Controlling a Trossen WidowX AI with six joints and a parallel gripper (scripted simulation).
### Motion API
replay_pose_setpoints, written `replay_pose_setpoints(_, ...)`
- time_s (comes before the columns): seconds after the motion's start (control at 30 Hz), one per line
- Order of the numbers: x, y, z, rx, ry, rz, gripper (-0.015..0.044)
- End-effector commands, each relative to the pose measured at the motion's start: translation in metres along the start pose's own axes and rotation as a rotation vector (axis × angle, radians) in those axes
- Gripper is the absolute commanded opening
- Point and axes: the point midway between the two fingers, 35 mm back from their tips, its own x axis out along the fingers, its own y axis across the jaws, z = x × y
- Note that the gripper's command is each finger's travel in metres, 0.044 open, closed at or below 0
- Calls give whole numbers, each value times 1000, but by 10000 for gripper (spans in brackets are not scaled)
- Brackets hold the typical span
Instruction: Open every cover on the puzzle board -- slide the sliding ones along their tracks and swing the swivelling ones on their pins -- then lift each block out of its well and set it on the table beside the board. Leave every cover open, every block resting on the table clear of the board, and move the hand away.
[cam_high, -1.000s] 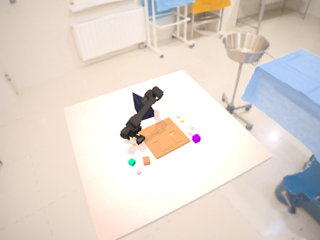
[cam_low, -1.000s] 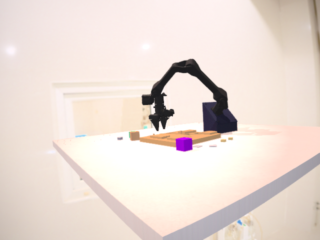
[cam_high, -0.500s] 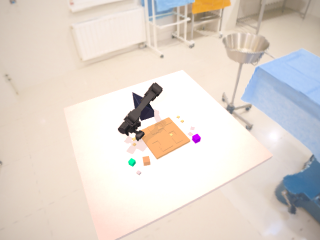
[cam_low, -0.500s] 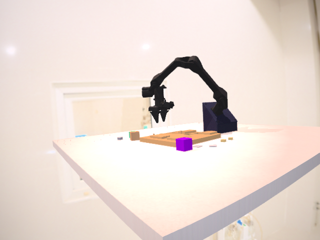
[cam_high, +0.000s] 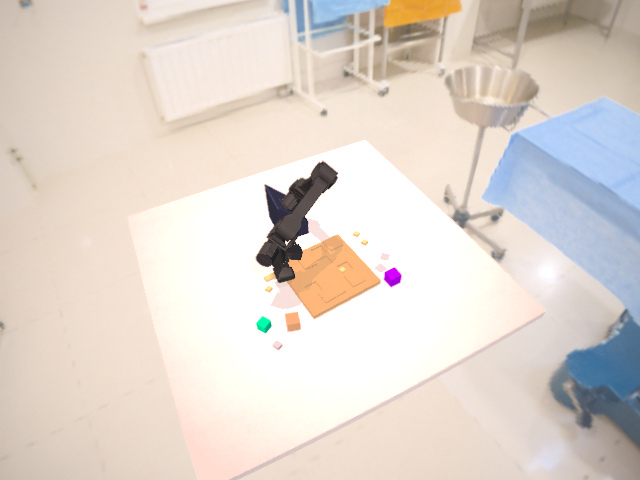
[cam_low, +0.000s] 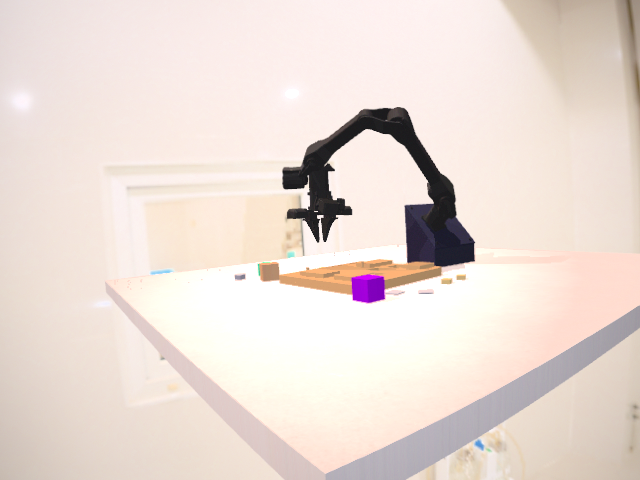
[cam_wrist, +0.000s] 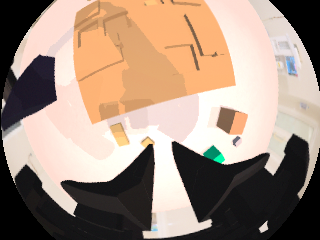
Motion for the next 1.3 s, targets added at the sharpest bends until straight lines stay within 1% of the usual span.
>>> replay_pose_setpoints(0.0, -3, -9, 34, 409, 2, -3, 0)
replay_pose_setpoints(0.5, -5, -20, 121, 1435, -4, -7, 0)
replay_pose_setpoints(1.27, -1, -7, 216, 2540, -13, 37, 0)
